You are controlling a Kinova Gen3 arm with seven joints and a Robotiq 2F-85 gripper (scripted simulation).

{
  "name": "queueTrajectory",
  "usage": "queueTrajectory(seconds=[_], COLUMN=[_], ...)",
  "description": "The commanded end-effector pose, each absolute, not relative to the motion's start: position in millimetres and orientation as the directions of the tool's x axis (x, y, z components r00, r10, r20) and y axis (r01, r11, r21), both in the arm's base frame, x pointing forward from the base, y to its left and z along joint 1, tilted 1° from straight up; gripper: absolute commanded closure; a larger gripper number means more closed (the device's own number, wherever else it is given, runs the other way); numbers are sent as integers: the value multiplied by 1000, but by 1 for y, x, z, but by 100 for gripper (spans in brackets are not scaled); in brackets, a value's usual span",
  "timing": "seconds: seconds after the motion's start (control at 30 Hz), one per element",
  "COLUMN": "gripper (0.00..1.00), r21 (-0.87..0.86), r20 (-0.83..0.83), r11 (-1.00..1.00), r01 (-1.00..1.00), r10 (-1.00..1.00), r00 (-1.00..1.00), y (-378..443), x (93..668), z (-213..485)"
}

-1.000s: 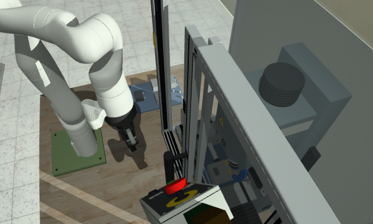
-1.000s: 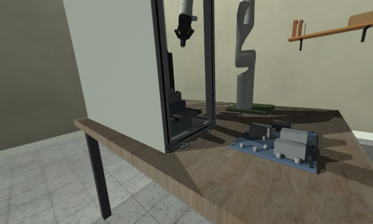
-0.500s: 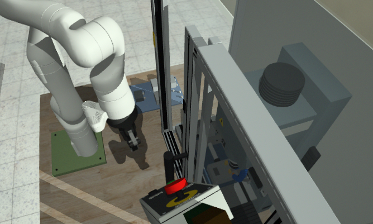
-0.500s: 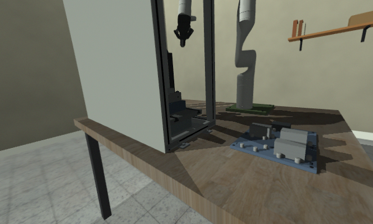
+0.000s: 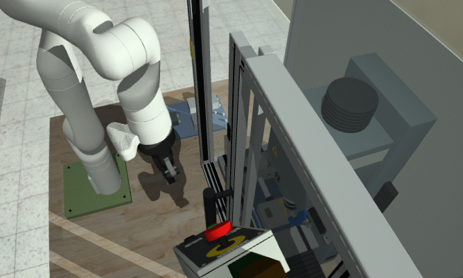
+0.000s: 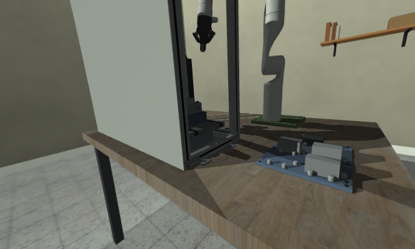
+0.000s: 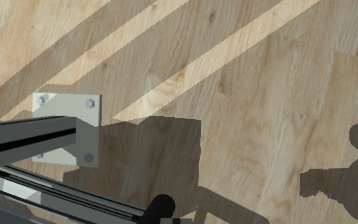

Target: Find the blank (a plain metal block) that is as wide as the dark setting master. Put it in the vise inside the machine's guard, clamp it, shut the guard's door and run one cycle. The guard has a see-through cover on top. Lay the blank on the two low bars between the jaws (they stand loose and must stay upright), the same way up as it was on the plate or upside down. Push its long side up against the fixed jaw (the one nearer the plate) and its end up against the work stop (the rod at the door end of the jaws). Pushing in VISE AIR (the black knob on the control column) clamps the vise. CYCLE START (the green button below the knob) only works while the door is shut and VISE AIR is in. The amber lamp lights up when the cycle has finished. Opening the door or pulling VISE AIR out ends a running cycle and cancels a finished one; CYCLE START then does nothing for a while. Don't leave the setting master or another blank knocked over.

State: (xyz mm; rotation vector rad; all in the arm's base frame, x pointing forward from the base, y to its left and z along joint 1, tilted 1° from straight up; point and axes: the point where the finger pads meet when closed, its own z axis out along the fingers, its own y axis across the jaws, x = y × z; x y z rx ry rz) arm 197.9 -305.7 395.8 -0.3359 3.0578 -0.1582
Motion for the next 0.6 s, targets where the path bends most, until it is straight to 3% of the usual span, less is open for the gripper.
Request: queueTrajectory(seconds=[0.0,0.27,0.3,0.57], gripper=[90,90,90,90], r21=[11,11,-49,11], r20=[-4,-4,-40,-5], r11=[977,977,969,977], r01=[-213,-213,-242,-213], r10=[-213,-213,-244,-213], r00=[-977,-977,-969,-977], y=[-307,-307,-300,-308], x=[196,196,206,195], z=[397,397,396,397])
